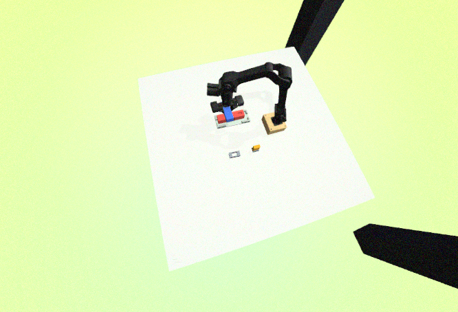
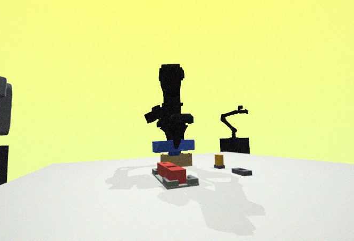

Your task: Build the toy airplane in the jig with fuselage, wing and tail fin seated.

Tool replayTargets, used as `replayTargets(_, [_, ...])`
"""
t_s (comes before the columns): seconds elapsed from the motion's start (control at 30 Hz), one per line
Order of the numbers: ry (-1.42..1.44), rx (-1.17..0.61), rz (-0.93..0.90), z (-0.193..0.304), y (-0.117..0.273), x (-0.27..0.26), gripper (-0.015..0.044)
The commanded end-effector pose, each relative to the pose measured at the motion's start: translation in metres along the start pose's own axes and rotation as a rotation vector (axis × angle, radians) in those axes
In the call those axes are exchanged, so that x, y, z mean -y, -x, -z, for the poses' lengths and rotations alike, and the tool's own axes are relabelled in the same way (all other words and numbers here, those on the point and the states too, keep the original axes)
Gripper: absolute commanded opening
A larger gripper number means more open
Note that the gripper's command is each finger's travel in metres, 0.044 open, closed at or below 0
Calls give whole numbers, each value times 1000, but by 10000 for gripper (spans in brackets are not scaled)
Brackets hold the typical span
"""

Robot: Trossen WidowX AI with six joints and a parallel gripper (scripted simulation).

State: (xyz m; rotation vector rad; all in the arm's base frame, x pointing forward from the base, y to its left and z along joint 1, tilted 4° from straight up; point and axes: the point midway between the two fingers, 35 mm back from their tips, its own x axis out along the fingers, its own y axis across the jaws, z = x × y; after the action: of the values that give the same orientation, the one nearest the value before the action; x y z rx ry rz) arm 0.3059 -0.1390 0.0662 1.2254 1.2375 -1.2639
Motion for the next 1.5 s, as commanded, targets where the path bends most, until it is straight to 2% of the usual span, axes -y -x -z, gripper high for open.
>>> replayTargets(0.0, [-44,6,-1,-6,0,4,0])
replayTargets(0.23, [-44,6,-1,-6,0,4,184])
replayTargets(0.27, [-44,6,-1,-6,0,4,196])
replayTargets(1.03, [-44,7,-1,-7,0,4,196])
replayTargets(1.47, [-44,7,-1,-7,-20,3,196])
